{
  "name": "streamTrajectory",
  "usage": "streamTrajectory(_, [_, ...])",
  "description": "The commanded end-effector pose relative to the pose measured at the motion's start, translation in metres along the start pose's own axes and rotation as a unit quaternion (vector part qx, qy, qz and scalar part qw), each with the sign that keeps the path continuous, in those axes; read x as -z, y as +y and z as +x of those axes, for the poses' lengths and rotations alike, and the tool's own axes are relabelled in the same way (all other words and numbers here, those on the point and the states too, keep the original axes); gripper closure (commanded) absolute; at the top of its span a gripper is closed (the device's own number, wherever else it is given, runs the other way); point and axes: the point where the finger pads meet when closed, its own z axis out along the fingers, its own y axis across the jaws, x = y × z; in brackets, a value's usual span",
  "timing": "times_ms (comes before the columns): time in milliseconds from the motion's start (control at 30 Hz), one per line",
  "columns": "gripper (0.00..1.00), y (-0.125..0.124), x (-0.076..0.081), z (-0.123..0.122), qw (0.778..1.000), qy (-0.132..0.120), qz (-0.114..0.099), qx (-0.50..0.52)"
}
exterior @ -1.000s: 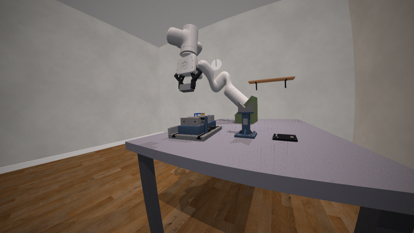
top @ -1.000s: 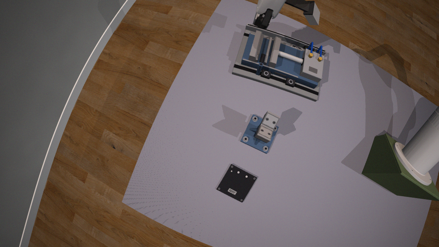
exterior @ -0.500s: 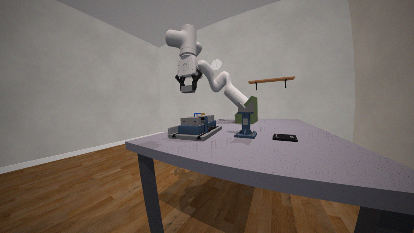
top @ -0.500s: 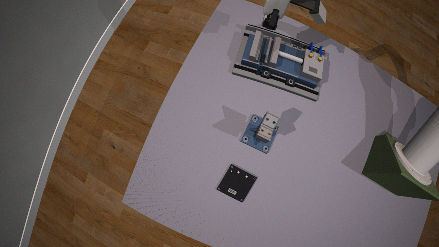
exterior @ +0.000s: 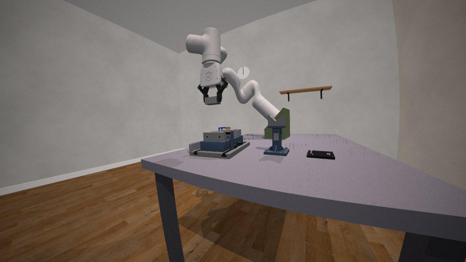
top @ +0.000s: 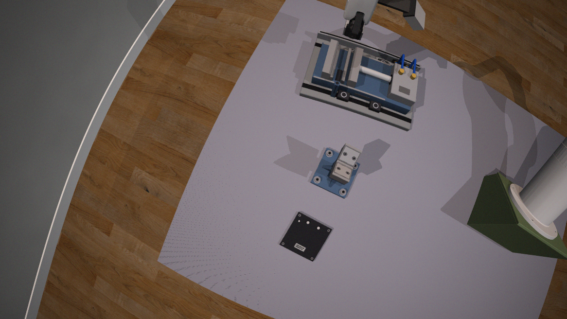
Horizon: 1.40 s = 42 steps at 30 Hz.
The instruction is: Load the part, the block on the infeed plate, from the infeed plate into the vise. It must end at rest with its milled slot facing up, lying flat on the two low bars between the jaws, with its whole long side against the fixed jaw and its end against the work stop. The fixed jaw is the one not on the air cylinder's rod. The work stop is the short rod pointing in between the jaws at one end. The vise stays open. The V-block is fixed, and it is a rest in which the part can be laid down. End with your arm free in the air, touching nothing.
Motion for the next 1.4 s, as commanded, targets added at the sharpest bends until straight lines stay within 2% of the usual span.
streamTrajectory(0, [1.00,-0.0004,0.0010,0.0003,1.000,0.001,0.000,0.000])
streamTrajectory(1100, [1.00,-0.0005,0.0002,0.0012,1.000,0.003,-0.001,0.000])
streamTrajectory(1367, [1.00,-0.0005,-0.0041,0.0011,1.000,0.003,-0.001,0.000])
